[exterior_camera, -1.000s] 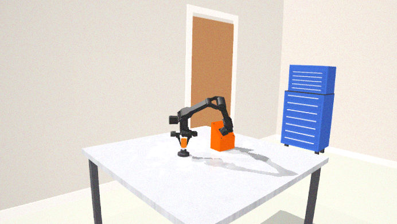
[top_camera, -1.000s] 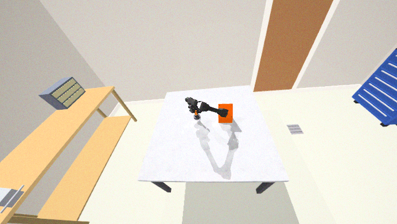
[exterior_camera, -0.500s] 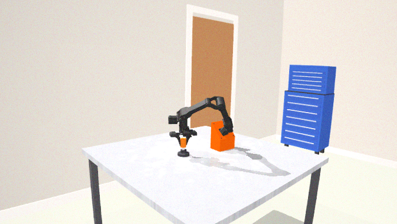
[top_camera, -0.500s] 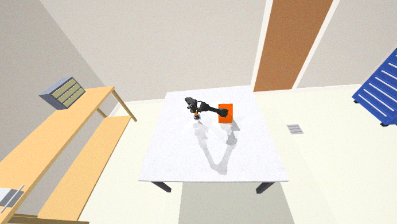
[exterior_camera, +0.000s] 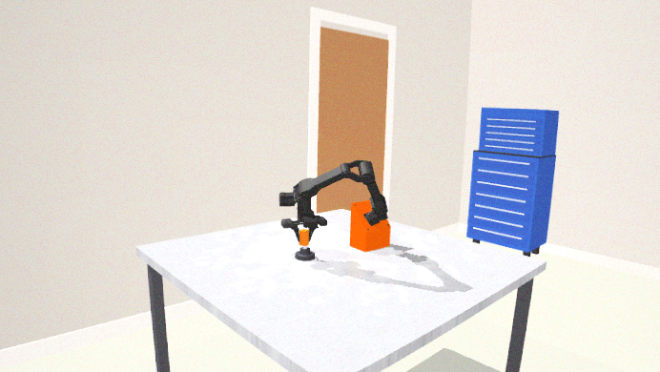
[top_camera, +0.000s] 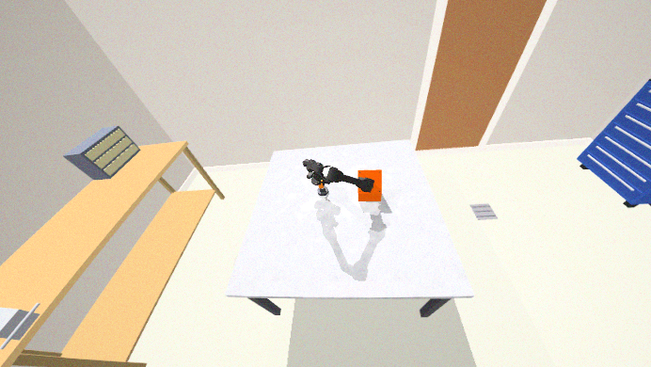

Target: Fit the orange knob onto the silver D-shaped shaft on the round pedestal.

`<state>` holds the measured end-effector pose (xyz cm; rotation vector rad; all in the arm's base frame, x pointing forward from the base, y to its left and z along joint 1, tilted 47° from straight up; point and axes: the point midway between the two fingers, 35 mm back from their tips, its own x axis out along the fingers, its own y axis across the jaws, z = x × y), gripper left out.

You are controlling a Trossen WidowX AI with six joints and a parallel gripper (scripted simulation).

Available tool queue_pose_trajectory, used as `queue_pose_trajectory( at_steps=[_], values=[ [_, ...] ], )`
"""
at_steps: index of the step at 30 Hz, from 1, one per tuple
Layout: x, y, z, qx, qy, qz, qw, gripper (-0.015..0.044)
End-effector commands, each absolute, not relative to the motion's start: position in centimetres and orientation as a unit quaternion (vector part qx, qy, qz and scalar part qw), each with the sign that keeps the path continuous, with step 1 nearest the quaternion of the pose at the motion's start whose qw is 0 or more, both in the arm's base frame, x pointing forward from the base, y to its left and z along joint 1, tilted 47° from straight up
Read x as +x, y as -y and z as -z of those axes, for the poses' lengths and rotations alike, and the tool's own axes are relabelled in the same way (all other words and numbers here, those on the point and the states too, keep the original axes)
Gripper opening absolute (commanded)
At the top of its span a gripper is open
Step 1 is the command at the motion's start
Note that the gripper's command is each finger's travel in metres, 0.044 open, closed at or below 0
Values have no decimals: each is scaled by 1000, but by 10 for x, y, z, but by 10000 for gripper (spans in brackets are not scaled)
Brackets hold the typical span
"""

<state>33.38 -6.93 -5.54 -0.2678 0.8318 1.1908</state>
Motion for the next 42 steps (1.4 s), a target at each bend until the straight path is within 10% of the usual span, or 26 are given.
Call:
queue_pose_trajectory(
  at_steps=[1,42],
  values=[
    [337,71,55,-125,-376,-541,741,0],
    [330,68,55,-202,-318,-578,724,0]
  ],
)
